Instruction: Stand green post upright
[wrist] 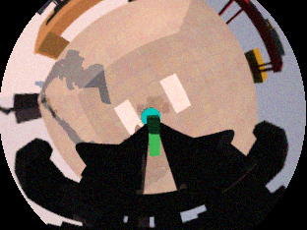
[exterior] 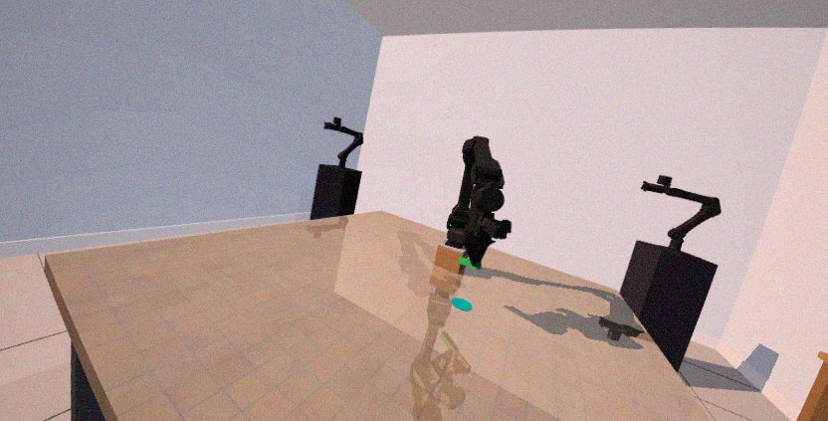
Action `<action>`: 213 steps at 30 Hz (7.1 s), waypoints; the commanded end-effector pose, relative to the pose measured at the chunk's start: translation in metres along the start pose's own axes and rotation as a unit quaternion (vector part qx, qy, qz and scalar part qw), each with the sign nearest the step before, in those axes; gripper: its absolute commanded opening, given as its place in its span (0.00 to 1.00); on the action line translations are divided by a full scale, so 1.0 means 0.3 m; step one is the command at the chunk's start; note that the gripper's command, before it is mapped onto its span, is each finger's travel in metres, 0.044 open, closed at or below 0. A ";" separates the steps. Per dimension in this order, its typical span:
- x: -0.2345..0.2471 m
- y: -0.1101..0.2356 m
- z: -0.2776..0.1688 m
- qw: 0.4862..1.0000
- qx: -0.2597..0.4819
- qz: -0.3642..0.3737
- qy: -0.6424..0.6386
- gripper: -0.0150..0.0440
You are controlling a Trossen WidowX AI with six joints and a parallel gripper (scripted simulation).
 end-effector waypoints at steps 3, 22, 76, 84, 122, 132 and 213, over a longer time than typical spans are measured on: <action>-0.006 -0.019 -0.006 1.000 -0.019 0.007 -0.012 0.29; -0.035 -0.064 -0.018 0.995 -0.089 0.020 -0.036 0.29; -0.096 -0.141 -0.082 0.956 -0.282 0.034 -0.071 0.29; -0.101 -0.147 -0.096 0.948 -0.309 0.034 -0.071 0.29; -0.102 -0.155 -0.171 0.901 -0.429 0.025 -0.059 0.29; -0.096 -0.154 -0.193 0.887 -0.458 0.021 -0.052 0.29; 0.022 -0.115 -0.348 0.792 -0.609 -0.014 0.036 0.29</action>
Point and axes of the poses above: the point midway between the two fingers, 35 mm back from their tips, its own y axis back along the fingers, its own x axis across the jaws, z = x × y, the point moved 6 cm from there along y, back along the fingers, and after that the axes turned 2 degrees about y, right-handed, at the moved point
